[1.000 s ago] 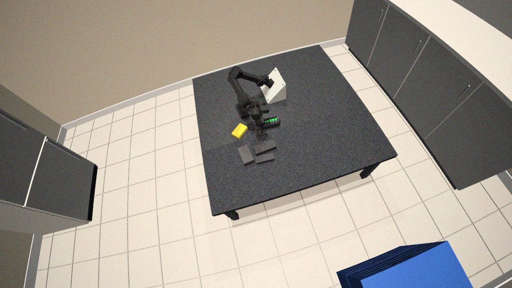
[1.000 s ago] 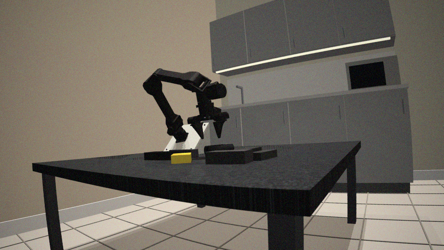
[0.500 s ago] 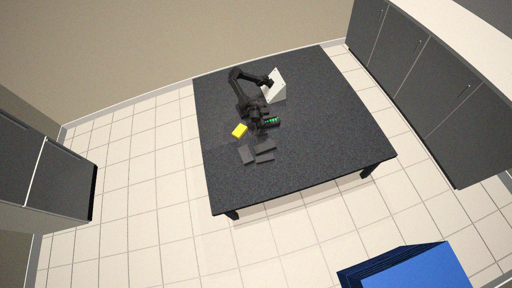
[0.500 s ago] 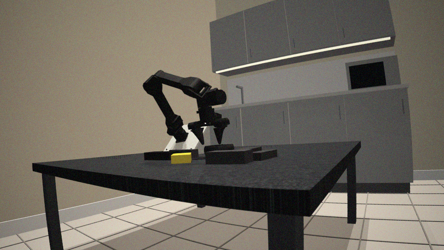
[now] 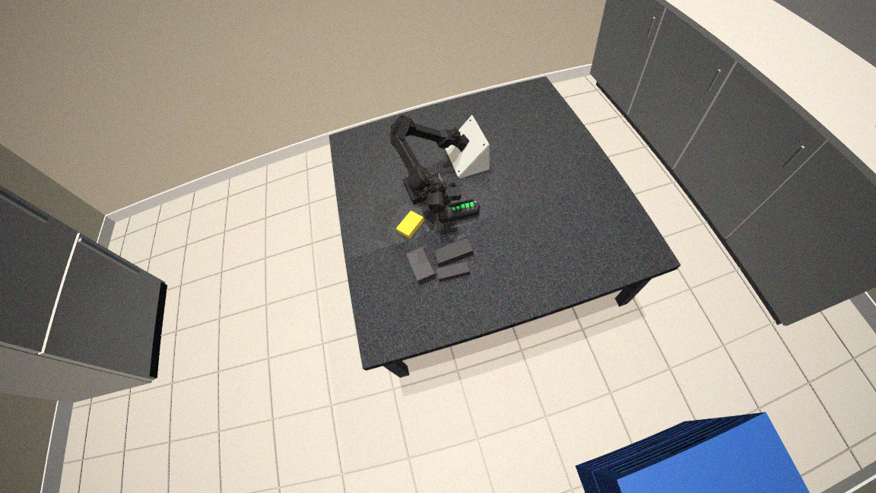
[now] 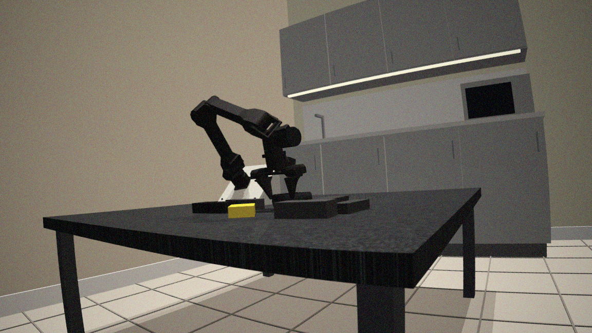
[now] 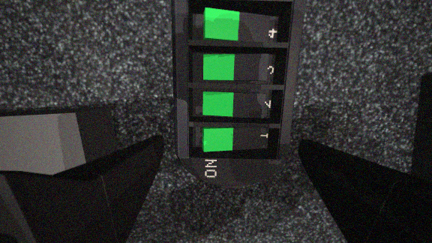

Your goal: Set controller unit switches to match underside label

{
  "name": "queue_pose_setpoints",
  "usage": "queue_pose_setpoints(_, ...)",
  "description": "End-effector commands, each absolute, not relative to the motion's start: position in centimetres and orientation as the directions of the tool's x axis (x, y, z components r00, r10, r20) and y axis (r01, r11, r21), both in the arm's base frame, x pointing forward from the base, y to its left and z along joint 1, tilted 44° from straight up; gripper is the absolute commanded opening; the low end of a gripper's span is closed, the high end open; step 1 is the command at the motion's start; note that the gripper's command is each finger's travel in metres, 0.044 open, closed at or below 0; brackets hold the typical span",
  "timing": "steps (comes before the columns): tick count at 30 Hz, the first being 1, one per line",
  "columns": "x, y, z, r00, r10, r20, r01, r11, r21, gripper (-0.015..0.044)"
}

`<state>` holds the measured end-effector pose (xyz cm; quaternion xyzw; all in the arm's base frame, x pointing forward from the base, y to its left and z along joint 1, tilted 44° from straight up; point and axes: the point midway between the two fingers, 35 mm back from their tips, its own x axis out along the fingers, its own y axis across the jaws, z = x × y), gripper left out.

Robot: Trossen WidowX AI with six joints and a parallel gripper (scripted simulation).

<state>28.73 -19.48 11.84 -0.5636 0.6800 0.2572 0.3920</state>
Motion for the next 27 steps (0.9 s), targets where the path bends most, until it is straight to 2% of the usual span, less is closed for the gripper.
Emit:
queue_pose_setpoints(1,28.67,-19.50,11.58,-0.058,-0.561,-0.825,-0.970,0.227,-0.086,0.0335)
queue_pose_setpoints(27,28.81,-18.79,11.90,-0.058,-0.563,-0.825,-0.970,0.227,-0.086,0.0336)
